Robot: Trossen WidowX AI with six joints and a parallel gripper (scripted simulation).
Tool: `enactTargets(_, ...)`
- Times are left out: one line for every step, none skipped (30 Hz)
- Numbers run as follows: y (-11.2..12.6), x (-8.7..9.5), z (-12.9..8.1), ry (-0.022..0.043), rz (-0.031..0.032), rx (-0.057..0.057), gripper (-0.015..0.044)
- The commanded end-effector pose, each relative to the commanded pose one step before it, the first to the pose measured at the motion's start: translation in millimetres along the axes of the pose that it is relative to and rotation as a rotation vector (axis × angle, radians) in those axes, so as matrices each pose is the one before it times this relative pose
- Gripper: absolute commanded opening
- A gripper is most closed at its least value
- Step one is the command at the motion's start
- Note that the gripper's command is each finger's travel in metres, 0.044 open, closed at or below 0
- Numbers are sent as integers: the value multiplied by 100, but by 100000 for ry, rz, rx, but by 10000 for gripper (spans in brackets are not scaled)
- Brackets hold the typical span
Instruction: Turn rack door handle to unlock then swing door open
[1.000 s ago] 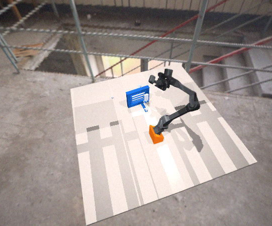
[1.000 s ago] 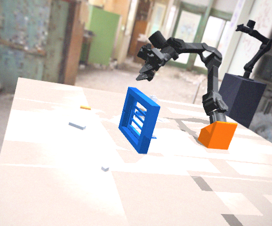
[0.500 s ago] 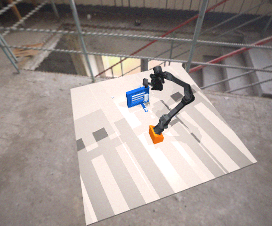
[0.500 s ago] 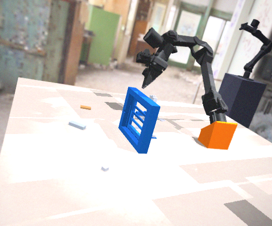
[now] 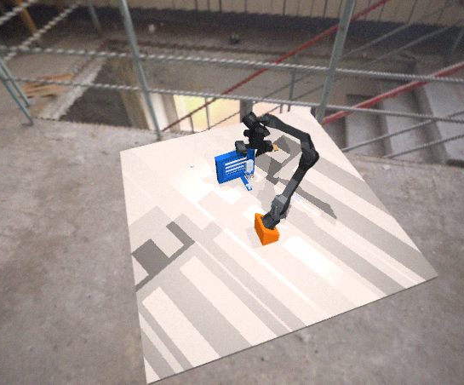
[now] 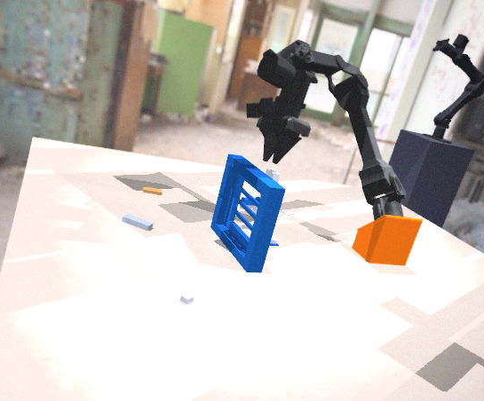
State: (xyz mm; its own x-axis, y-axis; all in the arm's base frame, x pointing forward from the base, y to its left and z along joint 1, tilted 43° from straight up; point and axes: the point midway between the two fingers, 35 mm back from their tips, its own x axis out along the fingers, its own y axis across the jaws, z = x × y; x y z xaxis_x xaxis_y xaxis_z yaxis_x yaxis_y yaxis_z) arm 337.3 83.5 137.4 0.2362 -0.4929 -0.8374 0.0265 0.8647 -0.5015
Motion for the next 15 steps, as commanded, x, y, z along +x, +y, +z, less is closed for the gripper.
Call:
enactTargets(468,-102,-297,4412,-7424,-5321,293)
enactTargets(119,-40,-90,1104,-1845,-1549,293)
enactTargets(117,-48,-83,1062,-1863,-1565,293)
enactTargets(114,-56,-76,1019,-1880,-1579,293)
enactTargets(112,-65,-70,976,-1897,-1593,293)
enactTargets(109,-73,-63,933,-1913,-1606,293)
enactTargets(106,-81,-56,891,-1929,-1619,293)
enactTargets(103,-89,-49,849,-1944,-1630,293)
enactTargets(83,-80,-36,670,-1619,-1357,293)
enactTargets(49,-51,-19,388,-976,-818,293)
enactTargets(16,-17,-6,127,-326,-273,293)
enactTargets(0,0,0,0,0,0,293)
enactTargets(0,0,0,0,0,0,293)
enactTargets(1,27,2,16,16,-1,293)
enactTargets(3,80,7,48,47,-3,293)
